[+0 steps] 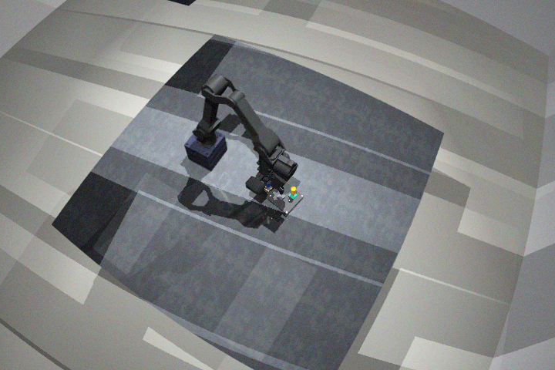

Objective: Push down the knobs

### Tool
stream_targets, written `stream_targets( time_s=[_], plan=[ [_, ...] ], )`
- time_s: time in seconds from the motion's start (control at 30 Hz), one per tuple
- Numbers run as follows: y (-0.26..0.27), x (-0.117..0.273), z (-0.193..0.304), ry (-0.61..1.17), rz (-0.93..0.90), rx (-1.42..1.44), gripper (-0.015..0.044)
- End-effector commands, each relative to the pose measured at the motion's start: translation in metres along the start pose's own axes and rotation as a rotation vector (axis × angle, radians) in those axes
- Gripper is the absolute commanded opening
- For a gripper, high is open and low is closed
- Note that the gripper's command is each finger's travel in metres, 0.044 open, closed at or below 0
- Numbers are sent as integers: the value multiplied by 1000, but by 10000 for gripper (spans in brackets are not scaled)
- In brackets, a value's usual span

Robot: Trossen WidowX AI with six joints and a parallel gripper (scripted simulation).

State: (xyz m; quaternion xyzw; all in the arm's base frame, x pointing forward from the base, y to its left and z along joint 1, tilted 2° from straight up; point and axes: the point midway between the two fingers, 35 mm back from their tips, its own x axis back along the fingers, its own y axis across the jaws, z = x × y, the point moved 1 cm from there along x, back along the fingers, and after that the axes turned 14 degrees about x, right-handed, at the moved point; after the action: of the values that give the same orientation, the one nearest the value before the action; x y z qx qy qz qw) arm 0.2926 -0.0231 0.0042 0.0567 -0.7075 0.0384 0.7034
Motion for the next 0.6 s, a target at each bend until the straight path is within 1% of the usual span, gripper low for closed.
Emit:
stream_targets(
  time_s=[0.0, 0.57],
  plan=[
    [1, -3, 0, 2, -5, -5, 0],
    [1, -7, 0, 3, -5, -5, 0]
  ],
)
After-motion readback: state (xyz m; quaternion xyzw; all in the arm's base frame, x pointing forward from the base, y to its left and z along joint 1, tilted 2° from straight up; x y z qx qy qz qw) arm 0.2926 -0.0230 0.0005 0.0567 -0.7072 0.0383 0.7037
